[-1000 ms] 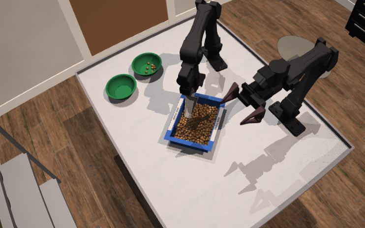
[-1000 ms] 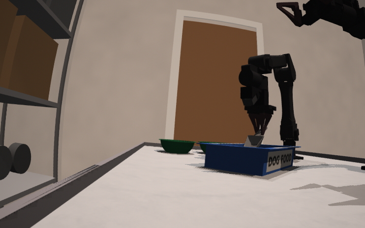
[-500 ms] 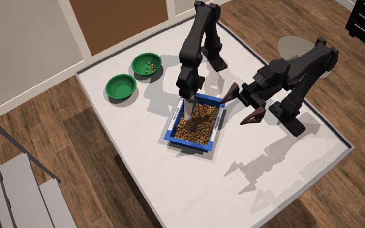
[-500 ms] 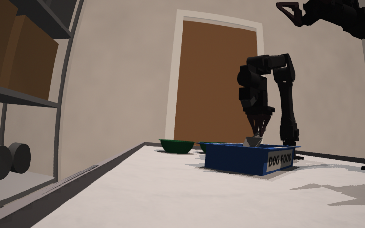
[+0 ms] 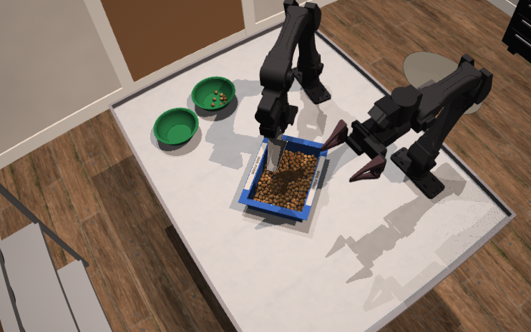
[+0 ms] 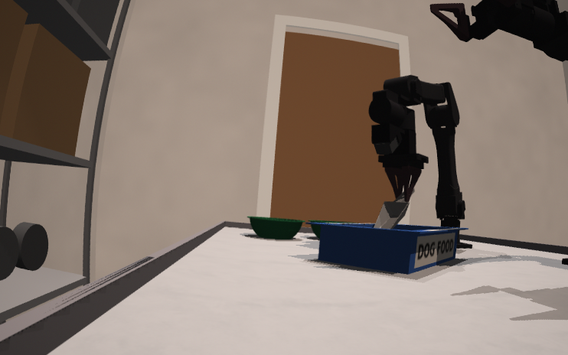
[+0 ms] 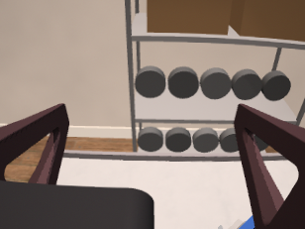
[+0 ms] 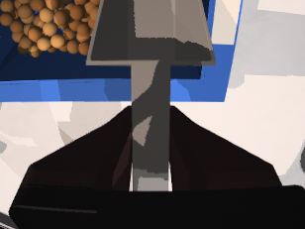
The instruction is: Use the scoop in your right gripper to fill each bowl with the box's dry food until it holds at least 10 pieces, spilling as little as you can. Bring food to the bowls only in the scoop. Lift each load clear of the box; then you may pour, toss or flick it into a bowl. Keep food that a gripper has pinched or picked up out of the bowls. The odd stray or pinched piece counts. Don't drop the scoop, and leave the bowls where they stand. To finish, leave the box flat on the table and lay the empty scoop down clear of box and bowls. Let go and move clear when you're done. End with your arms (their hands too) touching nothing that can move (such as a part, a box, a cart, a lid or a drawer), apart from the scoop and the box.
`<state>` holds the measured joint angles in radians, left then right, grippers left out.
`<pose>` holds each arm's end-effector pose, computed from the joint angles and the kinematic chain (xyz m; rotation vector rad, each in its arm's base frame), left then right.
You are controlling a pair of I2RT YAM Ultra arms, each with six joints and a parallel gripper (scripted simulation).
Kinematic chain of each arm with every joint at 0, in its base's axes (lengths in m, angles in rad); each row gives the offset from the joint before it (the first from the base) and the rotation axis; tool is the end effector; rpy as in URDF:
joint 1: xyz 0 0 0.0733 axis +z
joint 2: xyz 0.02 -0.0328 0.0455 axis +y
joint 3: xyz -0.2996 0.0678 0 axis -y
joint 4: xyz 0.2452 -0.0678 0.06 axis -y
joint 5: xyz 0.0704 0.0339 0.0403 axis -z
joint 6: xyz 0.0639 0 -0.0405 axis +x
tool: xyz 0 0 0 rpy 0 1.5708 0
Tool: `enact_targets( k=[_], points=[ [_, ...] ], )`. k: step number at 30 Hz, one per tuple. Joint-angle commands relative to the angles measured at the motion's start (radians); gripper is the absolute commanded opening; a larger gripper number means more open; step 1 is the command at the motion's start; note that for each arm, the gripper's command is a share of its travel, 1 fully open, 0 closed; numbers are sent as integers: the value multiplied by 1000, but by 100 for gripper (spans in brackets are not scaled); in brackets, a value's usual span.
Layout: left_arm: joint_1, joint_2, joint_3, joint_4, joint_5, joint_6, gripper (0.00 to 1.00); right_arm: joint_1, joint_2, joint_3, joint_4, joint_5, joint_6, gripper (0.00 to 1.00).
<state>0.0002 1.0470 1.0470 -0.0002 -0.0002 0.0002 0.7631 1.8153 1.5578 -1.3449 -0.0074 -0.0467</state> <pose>0.2496 0.0012 0.4380 -0.0002 1.5710 0.0005 0.2450 0.2365 0.2708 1.2247 -2.8580 0.0065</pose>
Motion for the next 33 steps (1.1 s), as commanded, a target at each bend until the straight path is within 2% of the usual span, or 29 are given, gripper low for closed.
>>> enact_targets(
  k=[1, 6, 8, 9, 10, 11, 16, 19, 21, 24, 26, 28, 29, 30, 33],
  points=[
    [0, -10, 16, 7, 0, 0, 100, -2, -35, 44, -9, -2, 1, 0],
    [0, -10, 16, 7, 0, 0, 100, -1, -48, 44, 20, -2, 1, 0],
    [0, -10, 16, 7, 0, 0, 100, -2, -44, -30, 23, -2, 1, 0],
    [0, -10, 16, 7, 0, 0, 100, 3, -33, 43, -2, -1, 1, 0],
    [0, -10, 16, 7, 0, 0, 100, 3, -38, 45, 0, -1, 1, 0],
    [0, -10, 16, 7, 0, 0, 100, -6, -52, -37, 32, -1, -5, 0],
    [0, -10, 16, 7, 0, 0, 100, -4, -85, -81, 50, -1, -7, 0],
    [0, -10, 16, 7, 0, 0, 100, -3, -86, -66, 42, -1, -7, 0],
    [0, -10, 16, 7, 0, 0, 100, -16, -106, -118, 55, -1, -8, 0],
    [0, -10, 16, 7, 0, 0, 100, -5, -107, -58, 52, -1, -7, 0],
    [0, -10, 16, 7, 0, 0, 100, -6, -105, -128, 57, -1, -6, 0],
    [0, -10, 16, 7, 0, 0, 100, -6, -109, -82, 58, -1, -7, 0],
    [0, -10, 16, 7, 0, 0, 100, -6, -115, -97, 59, -1, -6, 0],
    [0, -10, 16, 7, 0, 0, 100, -3, -110, -52, 51, 0, -2, 0],
    [0, -10, 16, 7, 0, 0, 100, 1, -59, -59, 77, -1, 0, 0]
  ],
)
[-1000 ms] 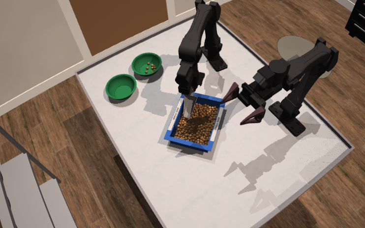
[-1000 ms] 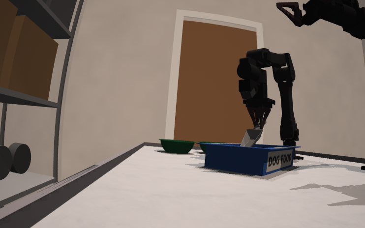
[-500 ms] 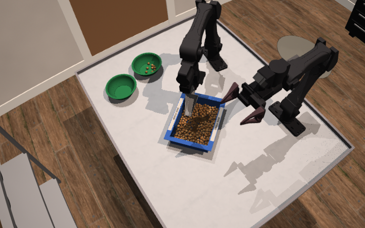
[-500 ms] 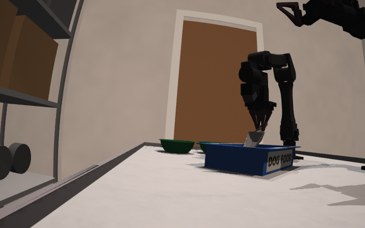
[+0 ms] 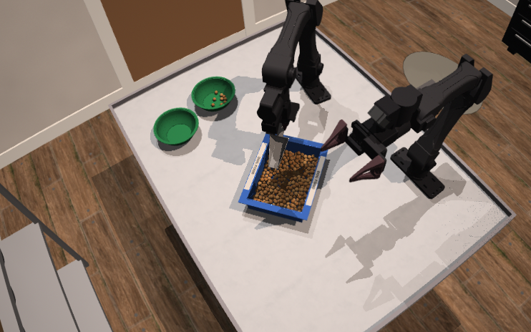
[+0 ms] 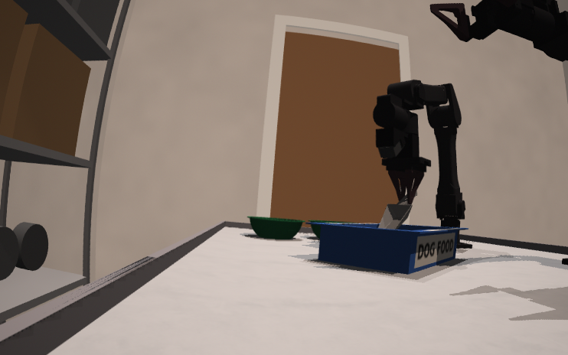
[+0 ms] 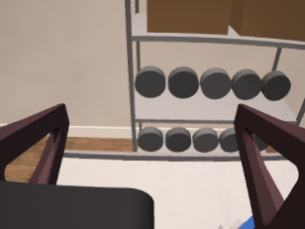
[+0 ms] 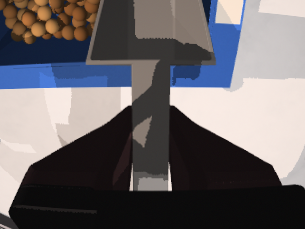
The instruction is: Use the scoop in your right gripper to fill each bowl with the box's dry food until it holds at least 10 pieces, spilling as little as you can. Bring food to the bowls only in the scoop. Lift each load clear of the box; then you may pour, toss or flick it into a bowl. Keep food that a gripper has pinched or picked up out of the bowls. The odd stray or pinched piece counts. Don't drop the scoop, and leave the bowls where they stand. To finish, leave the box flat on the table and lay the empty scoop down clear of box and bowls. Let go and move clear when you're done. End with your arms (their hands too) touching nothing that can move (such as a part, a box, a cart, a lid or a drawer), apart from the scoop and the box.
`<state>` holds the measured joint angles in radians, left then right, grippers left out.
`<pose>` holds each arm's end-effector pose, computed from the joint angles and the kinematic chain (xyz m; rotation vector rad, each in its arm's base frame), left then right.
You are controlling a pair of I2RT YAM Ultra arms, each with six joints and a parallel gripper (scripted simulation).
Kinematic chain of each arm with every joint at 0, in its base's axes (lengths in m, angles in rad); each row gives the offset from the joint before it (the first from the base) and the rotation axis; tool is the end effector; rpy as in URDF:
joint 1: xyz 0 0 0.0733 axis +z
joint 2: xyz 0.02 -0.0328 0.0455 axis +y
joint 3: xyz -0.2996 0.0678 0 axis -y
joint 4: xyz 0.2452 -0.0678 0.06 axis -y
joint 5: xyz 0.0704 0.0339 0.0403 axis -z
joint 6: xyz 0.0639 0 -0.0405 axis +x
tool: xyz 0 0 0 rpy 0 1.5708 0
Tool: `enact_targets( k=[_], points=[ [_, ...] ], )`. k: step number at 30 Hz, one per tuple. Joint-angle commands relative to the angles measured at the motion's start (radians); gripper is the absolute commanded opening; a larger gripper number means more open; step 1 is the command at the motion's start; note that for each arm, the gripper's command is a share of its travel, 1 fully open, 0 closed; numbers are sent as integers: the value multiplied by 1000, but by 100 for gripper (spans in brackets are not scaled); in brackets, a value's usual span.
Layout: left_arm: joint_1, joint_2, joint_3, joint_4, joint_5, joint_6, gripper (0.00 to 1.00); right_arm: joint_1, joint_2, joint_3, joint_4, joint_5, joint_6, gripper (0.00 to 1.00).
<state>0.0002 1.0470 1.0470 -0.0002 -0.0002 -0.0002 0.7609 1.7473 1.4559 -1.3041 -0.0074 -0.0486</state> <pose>0.2496 0.0012 0.4380 -0.0005 1.5710 0.0002 0.2315 0.2226 0.2665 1.2269 -2.8642 0.0026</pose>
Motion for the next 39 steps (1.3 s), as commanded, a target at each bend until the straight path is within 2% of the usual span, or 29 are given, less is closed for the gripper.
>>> enact_targets(
  k=[1, 3, 5, 10, 12, 13, 16, 18, 21, 22, 23, 27, 28, 30, 31, 32, 37, 39],
  points=[
    [0, -10, 16, 7, 0, 0, 100, 3, -12, 44, 27, -1, 1, 0],
    [0, -10, 16, 7, 0, 0, 100, 3, -12, 44, 27, -1, 1, 0],
    [0, -10, 16, 7, 0, 0, 100, 7, 24, -37, 47, 0, 3, 0],
    [0, -10, 16, 7, 0, 0, 100, 9, -3, -2, 66, -2, 4, 0],
    [0, -10, 16, 7, 0, 0, 100, 5, 9, -49, 74, -1, 6, 0],
    [0, -10, 16, 7, 0, 0, 100, 6, 8, -11, 62, -1, 4, 0],
    [0, -10, 16, 7, 0, 0, 100, 6, -7, -53, 70, -1, 4, 0],
    [0, -10, 16, 7, 0, 0, 100, 6, -7, -10, 69, -1, 4, 0],
    [0, -10, 16, 7, 0, 0, 100, 3, 0, -23, 72, -1, 4, 0],
    [0, -10, 16, 7, 0, 0, 100, 6, -10, -17, 70, -1, 4, 0],
    [0, -10, 16, 7, 0, 0, 100, 11, 44, 17, 75, -1, 6, 0],
    [0, -10, 16, 7, 0, 0, 100, 5, 40, 32, 74, 0, 6, 0],
    [0, -10, 16, 7, 0, 0, 100, 9, 28, -13, 76, -1, 5, 0],
    [0, -10, 16, 7, 0, 0, 100, 9, 12, -19, 62, -1, 5, 0],
    [0, -10, 16, 7, 0, 0, 100, 11, 25, 34, 15, 0, 7, 0],
    [0, -10, 16, 7, 0, 0, 100, 12, 58, 36, 3, 0, 7, 0],
    [0, -10, 16, 7, 0, 0, 100, 14, 26, 56, 13, -1, 5, 0],
    [0, -10, 16, 7, 0, 0, 100, 16, 58, 90, -35, -1, 7, 0]
  ],
)
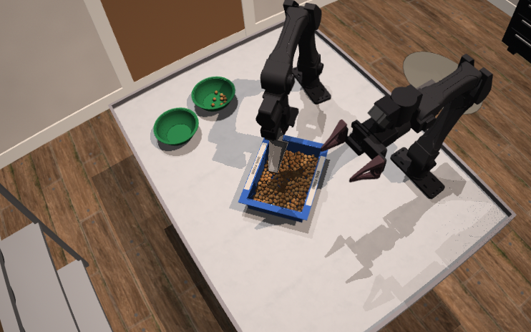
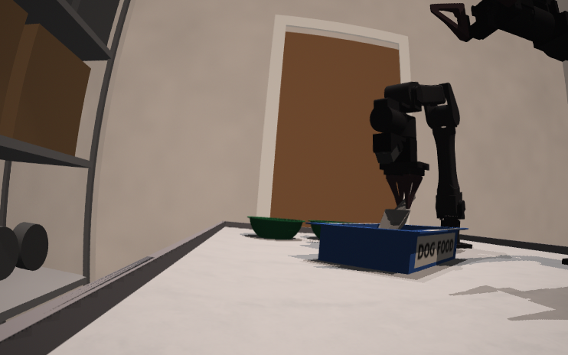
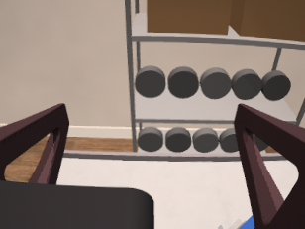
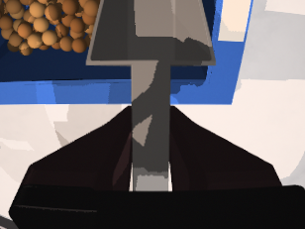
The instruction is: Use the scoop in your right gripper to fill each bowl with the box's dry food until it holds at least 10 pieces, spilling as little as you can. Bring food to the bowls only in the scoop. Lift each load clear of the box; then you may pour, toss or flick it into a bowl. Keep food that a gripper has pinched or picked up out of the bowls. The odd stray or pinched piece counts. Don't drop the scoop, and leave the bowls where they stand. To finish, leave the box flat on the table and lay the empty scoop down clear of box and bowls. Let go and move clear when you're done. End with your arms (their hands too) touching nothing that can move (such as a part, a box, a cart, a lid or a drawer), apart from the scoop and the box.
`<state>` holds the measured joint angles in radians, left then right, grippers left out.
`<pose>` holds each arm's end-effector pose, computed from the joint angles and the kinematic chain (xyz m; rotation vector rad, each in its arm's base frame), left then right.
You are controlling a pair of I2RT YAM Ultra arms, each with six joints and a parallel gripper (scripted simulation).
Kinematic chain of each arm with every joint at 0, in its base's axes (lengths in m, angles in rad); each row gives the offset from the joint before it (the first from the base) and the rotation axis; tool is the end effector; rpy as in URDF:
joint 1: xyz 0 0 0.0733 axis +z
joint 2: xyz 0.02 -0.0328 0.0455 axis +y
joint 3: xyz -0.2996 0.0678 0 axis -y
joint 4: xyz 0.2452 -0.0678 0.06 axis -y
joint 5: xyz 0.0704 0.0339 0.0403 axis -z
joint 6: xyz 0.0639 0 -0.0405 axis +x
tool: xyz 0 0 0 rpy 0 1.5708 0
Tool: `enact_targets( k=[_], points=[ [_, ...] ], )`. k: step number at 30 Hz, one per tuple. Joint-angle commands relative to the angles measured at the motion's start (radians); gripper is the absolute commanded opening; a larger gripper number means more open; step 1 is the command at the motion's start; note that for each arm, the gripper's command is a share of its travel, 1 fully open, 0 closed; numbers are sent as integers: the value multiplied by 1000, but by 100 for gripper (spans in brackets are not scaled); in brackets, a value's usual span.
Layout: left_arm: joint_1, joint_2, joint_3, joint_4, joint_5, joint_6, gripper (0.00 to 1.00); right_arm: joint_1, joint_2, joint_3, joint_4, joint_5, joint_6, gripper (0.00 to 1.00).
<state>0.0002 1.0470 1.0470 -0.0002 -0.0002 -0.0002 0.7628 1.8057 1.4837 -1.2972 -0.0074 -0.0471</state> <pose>0.2496 0.0012 0.4380 -0.0005 1.5710 0.0002 0.2408 0.2323 0.2554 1.2185 -2.8435 0.0155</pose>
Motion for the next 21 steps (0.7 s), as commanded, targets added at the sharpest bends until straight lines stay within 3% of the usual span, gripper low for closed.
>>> enact_targets(
  k=[1, 5, 16, 17, 20, 21],
  points=[
    [0, -10, 16, 7, 0, 0, 100, 9, -14, 73, -48, -1, 5, 0],
    [0, -10, 16, 7, 0, 0, 100, 5, 5, 121, -81, 0, 6, 0],
    [0, -10, 16, 7, 0, 0, 100, 1, -26, 78, -25, -1, 2, 0],
    [0, -10, 16, 7, 0, 0, 100, 12, -30, 128, -59, -1, 4, 0],
    [0, -10, 16, 7, 0, 0, 100, 12, -30, 119, -42, -1, 4, 0],
    [0, -10, 16, 7, 0, 0, 100, 5, -37, 47, -22, -1, -1, 0]
  ],
)
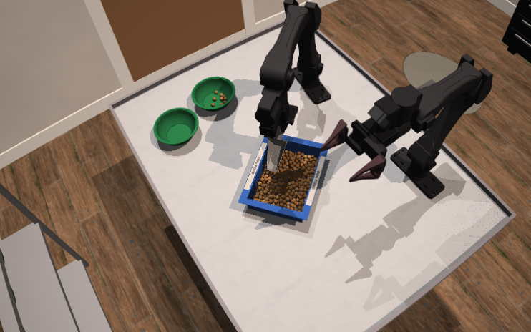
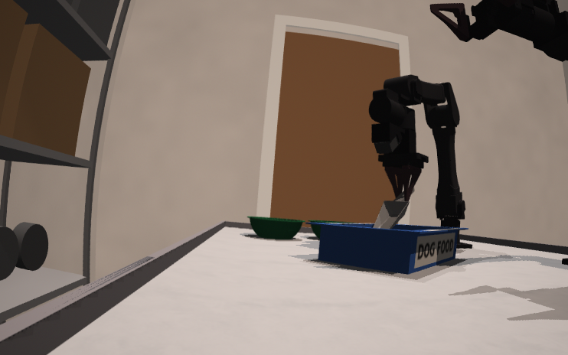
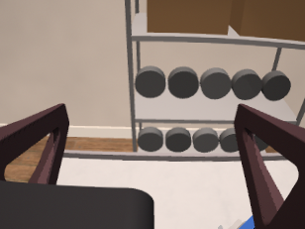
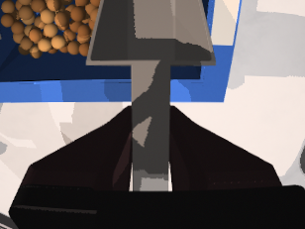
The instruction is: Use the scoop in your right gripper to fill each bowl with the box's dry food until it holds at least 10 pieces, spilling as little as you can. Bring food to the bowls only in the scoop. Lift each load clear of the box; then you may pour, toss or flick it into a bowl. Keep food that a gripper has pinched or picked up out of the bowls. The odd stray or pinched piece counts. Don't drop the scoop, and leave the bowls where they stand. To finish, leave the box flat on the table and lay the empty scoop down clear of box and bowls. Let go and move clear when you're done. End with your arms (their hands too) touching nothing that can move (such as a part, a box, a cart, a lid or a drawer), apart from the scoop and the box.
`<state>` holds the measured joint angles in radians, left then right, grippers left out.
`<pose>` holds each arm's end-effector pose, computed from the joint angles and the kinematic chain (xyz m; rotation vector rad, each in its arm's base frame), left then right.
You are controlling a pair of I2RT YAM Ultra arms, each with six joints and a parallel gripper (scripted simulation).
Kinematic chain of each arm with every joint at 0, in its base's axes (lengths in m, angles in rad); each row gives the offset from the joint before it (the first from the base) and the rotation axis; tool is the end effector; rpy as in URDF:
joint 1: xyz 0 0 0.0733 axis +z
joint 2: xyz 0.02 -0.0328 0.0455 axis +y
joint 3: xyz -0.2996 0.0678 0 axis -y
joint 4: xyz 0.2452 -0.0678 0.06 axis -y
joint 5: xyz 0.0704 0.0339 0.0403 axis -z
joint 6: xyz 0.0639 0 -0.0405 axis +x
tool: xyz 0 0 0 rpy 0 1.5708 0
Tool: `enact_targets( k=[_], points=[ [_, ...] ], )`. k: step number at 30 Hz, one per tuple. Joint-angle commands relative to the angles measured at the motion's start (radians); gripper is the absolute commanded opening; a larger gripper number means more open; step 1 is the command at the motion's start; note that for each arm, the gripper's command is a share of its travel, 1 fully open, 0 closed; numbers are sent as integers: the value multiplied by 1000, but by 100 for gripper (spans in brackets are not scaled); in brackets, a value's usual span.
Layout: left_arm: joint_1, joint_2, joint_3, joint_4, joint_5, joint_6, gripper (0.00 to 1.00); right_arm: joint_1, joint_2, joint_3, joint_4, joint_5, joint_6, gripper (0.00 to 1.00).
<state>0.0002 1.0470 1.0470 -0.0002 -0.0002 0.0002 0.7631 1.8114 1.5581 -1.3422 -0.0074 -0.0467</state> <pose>0.2496 0.0012 0.4380 -0.0002 1.5710 0.0005 0.2448 0.2363 0.2722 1.2273 -2.8640 0.0027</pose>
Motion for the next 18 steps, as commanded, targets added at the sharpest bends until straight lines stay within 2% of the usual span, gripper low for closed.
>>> enact_targets(
  k=[1, 8, 11, 12, 15, 17, 18],
  points=[
    [0, -10, 16, 7, 0, 0, 100, 0, -43, -31, 25, -1, -3, 0],
    [0, -10, 16, 7, 0, 0, 100, -9, -92, -93, 48, -1, -7, 0],
    [0, -10, 16, 7, 0, 0, 100, -10, -92, -79, 42, -1, -7, 0],
    [0, -10, 16, 7, 0, 0, 100, -8, -103, -118, 54, -1, -8, 0],
    [0, -10, 16, 7, 0, 0, 100, -4, -101, -82, 51, -1, -6, 0],
    [0, -10, 16, 7, 0, 0, 100, -1, -108, -129, 54, -1, -6, 0],
    [0, -10, 16, 7, 0, 0, 100, 0, -104, -97, 52, -2, -5, 0]
  ],
)
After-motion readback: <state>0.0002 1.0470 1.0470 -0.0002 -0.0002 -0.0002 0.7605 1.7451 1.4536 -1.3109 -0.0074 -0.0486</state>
